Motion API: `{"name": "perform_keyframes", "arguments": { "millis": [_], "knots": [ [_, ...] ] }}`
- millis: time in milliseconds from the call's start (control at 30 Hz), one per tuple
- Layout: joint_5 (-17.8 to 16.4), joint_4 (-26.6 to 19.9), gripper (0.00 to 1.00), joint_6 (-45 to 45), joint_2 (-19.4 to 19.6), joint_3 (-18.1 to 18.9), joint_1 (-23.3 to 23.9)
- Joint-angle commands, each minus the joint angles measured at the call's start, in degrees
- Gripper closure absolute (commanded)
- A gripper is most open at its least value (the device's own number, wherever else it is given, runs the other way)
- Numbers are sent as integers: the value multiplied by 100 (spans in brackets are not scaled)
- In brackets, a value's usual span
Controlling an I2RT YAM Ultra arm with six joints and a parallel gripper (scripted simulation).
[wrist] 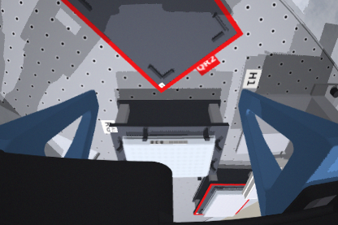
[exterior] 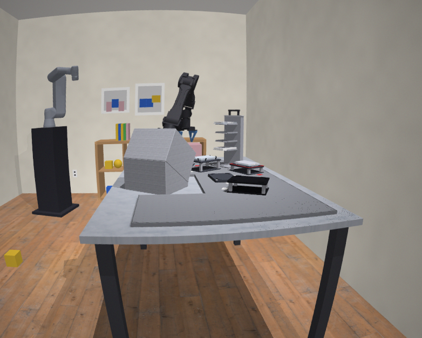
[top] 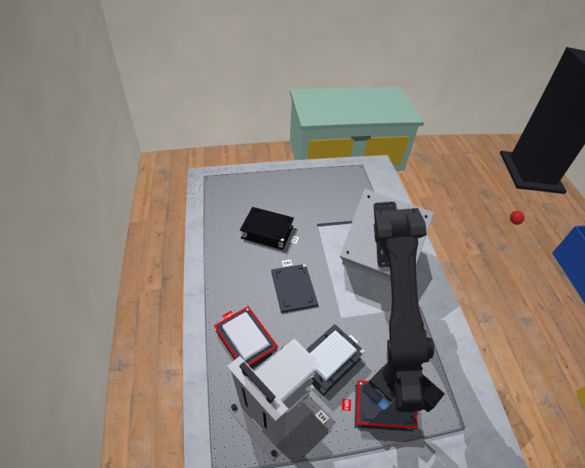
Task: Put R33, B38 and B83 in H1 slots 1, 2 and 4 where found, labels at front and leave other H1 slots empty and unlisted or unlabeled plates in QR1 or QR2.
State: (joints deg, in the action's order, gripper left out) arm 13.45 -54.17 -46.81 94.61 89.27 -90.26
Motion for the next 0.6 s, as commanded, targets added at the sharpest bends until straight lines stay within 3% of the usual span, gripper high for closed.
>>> {"name": "perform_keyframes", "arguments": {
  "millis": [0, 233, 333, 567],
  "knots": [
    [-64, 55, 0, -26, -172, 79, -41],
    [-64, 55, 0, -26, -172, 79, -41],
    [-74, 171, 0, -56, 75, -135, 44],
    [-94, 362, 0, -90, 161, -233, 67]
  ]
}}
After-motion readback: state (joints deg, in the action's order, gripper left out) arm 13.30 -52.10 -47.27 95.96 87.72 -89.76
